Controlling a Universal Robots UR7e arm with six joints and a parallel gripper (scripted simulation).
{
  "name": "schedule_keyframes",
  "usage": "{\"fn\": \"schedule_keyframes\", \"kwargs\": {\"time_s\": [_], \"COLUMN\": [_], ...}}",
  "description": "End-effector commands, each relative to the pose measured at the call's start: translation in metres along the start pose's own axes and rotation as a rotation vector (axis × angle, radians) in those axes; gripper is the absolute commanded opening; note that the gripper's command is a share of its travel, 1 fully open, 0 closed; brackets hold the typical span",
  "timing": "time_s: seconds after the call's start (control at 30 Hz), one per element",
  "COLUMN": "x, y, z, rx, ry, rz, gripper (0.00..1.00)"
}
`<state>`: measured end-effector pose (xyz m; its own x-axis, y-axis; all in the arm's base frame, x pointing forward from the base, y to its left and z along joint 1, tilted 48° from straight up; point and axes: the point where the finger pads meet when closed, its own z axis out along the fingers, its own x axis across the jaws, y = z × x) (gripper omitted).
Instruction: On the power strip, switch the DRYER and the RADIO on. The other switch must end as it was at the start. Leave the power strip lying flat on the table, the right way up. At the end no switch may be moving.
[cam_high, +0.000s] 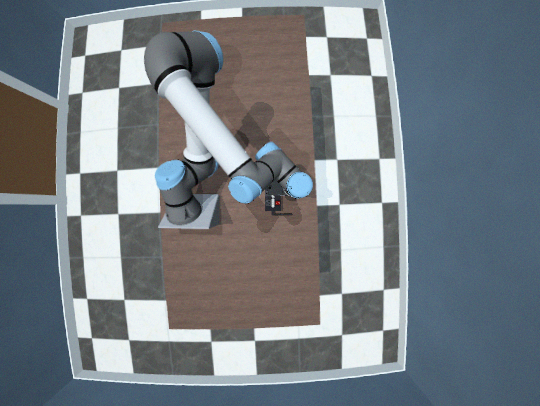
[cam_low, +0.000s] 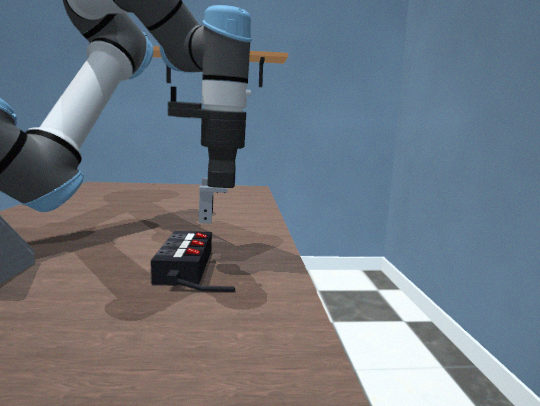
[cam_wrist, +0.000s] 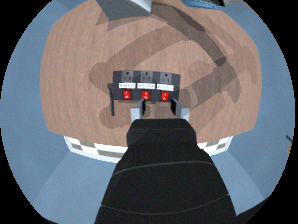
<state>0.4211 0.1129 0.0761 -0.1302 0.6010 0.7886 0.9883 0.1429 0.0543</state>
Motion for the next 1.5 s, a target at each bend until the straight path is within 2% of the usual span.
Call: {"fn": "schedule_keyframes", "kwargs": {"time_s": [0.0,0.33,0.37,0.43,0.5,0.57,0.63,1.47], "x": [0.000,0.000,-0.002,-0.012,-0.012,-0.022,-0.027,-0.028], "y": [0.000,0.000,0.000,-0.002,-0.002,-0.006,-0.010,-0.010], "z": [0.000,-0.001,-0.007,-0.033,-0.033,-0.066,-0.082,-0.082], "rx": [-0.001,-0.001,-0.004,-0.015,-0.015,-0.028,-0.034,-0.035], "ry": [-0.001,-0.001,-0.007,-0.033,-0.033,-0.064,-0.079,-0.080], "rz": [0.000,0.000,0.003,0.018,0.018,0.037,0.047,0.064], "gripper": [1.00,1.00,1.00,1.00,1.00,1.00,1.00,1.00]}}
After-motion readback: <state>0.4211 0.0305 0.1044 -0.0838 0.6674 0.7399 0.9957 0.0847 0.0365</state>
